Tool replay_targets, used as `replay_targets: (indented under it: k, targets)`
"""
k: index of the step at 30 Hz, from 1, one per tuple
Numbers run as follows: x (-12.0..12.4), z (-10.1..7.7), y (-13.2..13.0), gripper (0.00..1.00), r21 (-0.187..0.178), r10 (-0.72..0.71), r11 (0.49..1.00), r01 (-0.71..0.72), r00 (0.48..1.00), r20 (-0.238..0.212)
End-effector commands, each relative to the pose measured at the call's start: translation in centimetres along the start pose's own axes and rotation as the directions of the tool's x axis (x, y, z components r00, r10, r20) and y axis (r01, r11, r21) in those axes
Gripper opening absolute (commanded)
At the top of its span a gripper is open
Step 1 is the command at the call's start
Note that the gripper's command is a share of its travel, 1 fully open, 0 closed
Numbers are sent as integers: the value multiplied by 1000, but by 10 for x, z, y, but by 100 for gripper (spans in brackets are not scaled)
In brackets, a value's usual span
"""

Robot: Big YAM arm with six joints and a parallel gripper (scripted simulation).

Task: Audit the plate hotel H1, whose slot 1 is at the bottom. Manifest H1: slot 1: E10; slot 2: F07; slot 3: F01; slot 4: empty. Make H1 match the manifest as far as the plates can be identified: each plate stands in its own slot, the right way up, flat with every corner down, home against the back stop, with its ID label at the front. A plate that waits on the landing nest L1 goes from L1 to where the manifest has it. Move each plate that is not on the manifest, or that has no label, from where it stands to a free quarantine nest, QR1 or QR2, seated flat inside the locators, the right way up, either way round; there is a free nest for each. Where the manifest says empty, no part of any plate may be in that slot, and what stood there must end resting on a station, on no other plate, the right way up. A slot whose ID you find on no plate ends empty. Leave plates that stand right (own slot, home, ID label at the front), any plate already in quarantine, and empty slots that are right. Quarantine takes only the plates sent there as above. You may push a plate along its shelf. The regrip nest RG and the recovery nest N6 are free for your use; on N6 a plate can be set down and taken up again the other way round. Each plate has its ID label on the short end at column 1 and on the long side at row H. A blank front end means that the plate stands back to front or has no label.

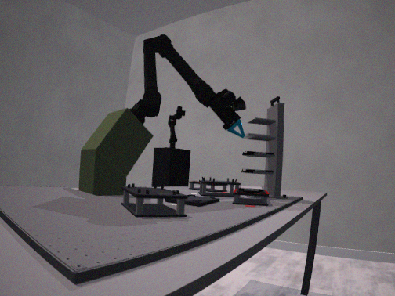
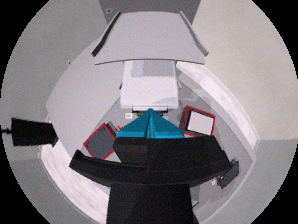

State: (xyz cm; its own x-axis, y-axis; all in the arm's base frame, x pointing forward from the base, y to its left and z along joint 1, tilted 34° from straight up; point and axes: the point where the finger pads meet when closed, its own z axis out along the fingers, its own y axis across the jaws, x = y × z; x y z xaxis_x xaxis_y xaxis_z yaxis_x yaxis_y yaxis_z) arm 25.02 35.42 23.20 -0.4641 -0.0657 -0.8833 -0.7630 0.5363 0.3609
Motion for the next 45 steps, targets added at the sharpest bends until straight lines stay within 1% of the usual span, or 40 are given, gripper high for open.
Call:
replay_targets:
  k: [1,14,45]
  targets:
    - [-39,6,6,0,-15,-25,1000,26,997,76]
    - [-44,11,6,0,-14,-25,1000,27,997,76]
    - [-44,11,6,0,-14,-26,1000,27,997,77]
